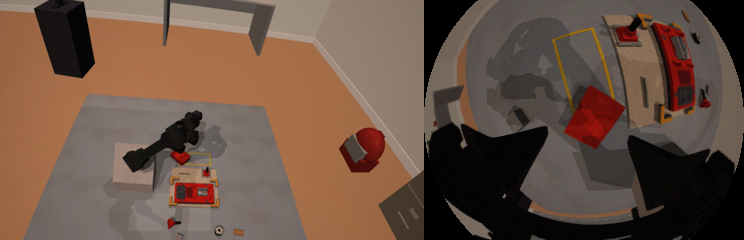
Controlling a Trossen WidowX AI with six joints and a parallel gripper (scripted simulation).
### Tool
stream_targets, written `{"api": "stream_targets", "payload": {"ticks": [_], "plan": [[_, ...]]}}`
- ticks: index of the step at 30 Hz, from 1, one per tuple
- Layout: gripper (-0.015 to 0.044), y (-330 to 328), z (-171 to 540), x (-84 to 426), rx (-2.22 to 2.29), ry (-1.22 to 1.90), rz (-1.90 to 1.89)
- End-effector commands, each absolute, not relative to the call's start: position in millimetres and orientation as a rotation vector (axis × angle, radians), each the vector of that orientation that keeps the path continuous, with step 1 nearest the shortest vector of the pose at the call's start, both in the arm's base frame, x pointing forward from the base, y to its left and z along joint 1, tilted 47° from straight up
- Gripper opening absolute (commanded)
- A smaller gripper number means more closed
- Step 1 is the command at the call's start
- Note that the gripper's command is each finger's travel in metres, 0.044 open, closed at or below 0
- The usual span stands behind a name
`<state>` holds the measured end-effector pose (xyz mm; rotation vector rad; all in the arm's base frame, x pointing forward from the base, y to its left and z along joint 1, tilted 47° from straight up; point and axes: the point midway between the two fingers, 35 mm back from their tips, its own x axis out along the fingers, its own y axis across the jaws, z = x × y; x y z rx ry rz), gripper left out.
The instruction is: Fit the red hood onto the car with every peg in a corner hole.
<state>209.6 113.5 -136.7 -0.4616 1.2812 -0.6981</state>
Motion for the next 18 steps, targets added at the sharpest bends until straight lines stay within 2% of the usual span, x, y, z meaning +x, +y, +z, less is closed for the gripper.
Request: {"api": "stream_targets", "payload": {"ticks": [1,18], "plan": [[0.044,101.9,-137.6,203.5,-0.127,1.088,-0.946],[0.044,100.5,-139.1,203.9,-0.127,1.088,-0.945]]}}
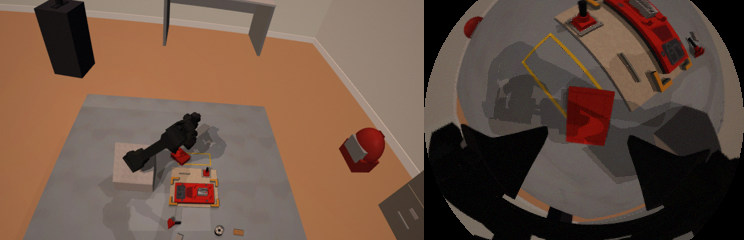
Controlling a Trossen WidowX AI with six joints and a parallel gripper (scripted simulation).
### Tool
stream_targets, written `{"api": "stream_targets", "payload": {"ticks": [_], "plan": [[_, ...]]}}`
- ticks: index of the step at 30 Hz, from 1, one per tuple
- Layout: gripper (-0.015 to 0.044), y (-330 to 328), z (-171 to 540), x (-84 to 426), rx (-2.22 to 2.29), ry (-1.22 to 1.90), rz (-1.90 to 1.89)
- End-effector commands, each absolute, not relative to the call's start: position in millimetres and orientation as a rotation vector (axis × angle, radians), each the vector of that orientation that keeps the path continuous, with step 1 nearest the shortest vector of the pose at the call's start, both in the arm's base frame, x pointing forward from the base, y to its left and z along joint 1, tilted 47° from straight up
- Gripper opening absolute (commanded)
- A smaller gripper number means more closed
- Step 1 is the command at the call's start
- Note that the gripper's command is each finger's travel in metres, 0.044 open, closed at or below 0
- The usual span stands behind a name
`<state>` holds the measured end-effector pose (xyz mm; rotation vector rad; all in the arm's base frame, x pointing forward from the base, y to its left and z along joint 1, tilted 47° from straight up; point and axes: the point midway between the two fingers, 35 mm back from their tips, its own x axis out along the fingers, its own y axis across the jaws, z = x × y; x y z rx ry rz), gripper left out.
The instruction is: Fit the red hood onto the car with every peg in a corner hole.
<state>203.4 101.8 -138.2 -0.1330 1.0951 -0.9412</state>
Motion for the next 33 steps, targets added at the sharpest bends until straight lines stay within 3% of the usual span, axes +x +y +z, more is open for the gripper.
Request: {"api": "stream_targets", "payload": {"ticks": [1,33], "plan": [[0.044,99.9,-139.7,204.1,-0.127,1.088,-0.945],[0.044,80.6,-160.3,208.4,-0.127,1.087,-0.945]]}}
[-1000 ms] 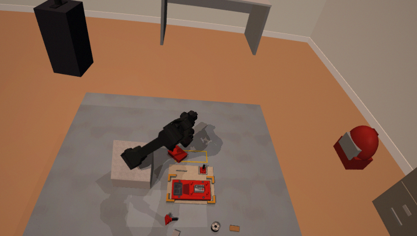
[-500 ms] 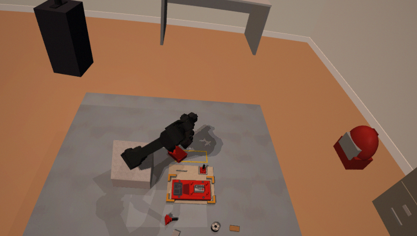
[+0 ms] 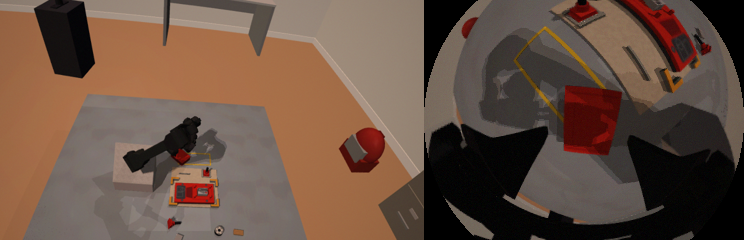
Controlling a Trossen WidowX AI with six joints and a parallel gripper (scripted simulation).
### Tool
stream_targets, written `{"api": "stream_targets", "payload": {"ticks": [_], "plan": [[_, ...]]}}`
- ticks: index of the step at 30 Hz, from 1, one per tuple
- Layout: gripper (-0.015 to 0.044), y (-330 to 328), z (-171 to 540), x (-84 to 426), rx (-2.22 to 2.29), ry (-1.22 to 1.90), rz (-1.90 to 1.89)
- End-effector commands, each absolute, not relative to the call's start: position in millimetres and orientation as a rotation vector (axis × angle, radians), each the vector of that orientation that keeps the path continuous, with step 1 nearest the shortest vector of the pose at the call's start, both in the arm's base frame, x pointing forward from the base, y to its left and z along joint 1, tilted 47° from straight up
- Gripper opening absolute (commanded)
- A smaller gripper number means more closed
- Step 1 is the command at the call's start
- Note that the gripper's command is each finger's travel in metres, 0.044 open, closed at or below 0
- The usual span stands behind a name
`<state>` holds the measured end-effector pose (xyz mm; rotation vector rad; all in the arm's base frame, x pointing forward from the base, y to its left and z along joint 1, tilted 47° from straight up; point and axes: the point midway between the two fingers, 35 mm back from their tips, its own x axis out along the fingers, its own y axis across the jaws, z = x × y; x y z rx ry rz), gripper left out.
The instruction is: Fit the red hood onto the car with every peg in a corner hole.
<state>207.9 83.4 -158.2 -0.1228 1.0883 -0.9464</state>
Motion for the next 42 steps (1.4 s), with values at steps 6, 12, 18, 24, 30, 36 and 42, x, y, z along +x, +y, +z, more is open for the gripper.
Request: {"api": "stream_targets", "payload": {"ticks": [6,12,18,24,30,36,42], "plan": [[0.044,76.8,-163.9,209.0,-0.127,1.087,-0.946],[0.044,73.0,-167.4,209.5,-0.128,1.086,-0.946],[0.044,69.0,-170.8,210.1,-0.128,1.086,-0.947],[0.044,65.1,-174.1,210.5,-0.129,1.085,-0.947],[0.044,63.7,-175.4,210.8,-0.129,1.085,-0.947],[0.044,61.6,-177.5,211.2,-0.129,1.085,-0.947],[0.044,59.4,-179.5,211.6,-0.129,1.085,-0.947]]}}
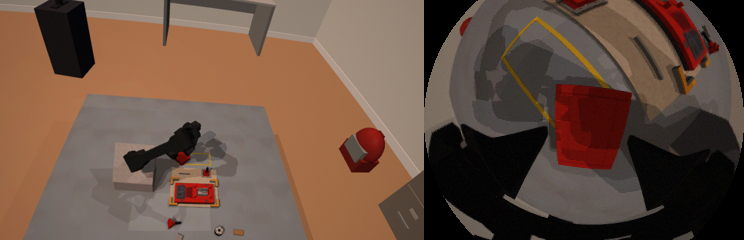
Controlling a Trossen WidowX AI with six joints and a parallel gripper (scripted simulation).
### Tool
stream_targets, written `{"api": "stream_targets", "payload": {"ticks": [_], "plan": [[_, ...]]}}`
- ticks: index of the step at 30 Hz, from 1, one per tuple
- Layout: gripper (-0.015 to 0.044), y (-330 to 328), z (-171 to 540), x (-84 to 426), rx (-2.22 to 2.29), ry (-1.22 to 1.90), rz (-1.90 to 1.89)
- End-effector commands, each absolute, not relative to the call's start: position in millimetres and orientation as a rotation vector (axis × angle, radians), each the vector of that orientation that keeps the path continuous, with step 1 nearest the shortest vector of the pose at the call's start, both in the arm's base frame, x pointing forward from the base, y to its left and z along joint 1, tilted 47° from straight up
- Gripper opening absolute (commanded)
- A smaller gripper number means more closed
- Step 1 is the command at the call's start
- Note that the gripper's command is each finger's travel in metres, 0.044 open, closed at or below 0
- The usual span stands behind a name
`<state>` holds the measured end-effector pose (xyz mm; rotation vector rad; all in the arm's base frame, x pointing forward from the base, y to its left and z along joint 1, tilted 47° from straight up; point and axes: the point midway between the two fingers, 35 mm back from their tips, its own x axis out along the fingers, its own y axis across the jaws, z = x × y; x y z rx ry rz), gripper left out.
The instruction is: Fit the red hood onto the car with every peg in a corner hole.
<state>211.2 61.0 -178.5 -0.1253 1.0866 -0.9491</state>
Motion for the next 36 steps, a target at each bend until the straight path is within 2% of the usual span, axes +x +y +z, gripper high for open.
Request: {"api": "stream_targets", "payload": {"ticks": [1,26,30,36], "plan": [[0.044,59.0,-179.9,211.7,-0.129,1.085,-0.947],[0.044,49.9,-188.2,213.1,-0.13,1.084,-0.948],[0.0335,51.6,-187.2,212.8,-0.126,1.086,-0.95],[0.0295,51.6,-187.2,212.8,-0.126,1.086,-0.95]]}}
